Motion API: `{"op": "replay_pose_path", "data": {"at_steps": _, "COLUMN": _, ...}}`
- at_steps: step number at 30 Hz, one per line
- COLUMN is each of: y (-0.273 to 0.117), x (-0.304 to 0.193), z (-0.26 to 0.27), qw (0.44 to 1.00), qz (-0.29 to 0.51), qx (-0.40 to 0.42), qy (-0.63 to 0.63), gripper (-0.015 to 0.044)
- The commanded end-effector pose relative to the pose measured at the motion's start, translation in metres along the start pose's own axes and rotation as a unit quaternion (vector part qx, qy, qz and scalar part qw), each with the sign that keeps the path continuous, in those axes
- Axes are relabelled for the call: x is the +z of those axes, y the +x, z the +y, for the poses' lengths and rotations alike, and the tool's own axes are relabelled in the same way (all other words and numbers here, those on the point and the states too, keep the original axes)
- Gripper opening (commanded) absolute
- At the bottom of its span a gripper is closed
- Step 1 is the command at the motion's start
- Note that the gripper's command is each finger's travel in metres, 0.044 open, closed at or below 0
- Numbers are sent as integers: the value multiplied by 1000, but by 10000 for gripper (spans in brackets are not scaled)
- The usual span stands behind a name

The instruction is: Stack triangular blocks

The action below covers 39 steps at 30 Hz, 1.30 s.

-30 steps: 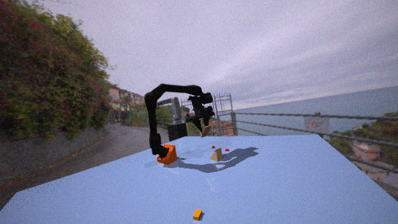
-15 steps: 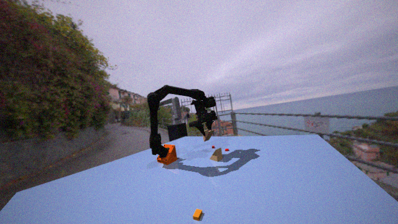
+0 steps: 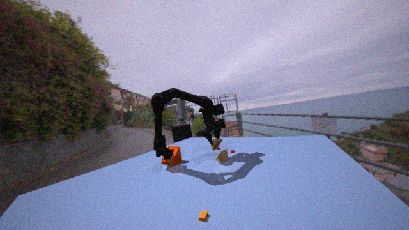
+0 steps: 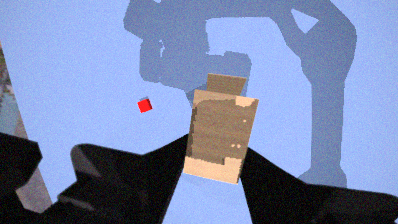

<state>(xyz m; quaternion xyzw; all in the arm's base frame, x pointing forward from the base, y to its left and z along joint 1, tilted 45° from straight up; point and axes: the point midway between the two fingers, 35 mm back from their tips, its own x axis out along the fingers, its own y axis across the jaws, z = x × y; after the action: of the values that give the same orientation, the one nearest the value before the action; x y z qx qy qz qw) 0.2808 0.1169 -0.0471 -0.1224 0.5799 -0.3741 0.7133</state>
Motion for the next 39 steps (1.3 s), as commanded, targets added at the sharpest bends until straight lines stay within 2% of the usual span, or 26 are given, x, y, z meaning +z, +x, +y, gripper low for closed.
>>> {"op": "replay_pose_path", "data": {"at_steps": 1, "y": 14, "x": 4, "z": -2, "qw": 1000, "qz": -1, "qx": -3, "qy": -2, "gripper": 0}}
{"op": "replay_pose_path", "data": {"at_steps": 6, "y": 30, "x": 9, "z": -4, "qw": 1000, "qz": -2, "qx": -4, "qy": -2, "gripper": 0}}
{"op": "replay_pose_path", "data": {"at_steps": 39, "y": 31, "x": 7, "z": -5, "qw": 1000, "qz": 3, "qx": -5, "qy": -14, "gripper": 0}}
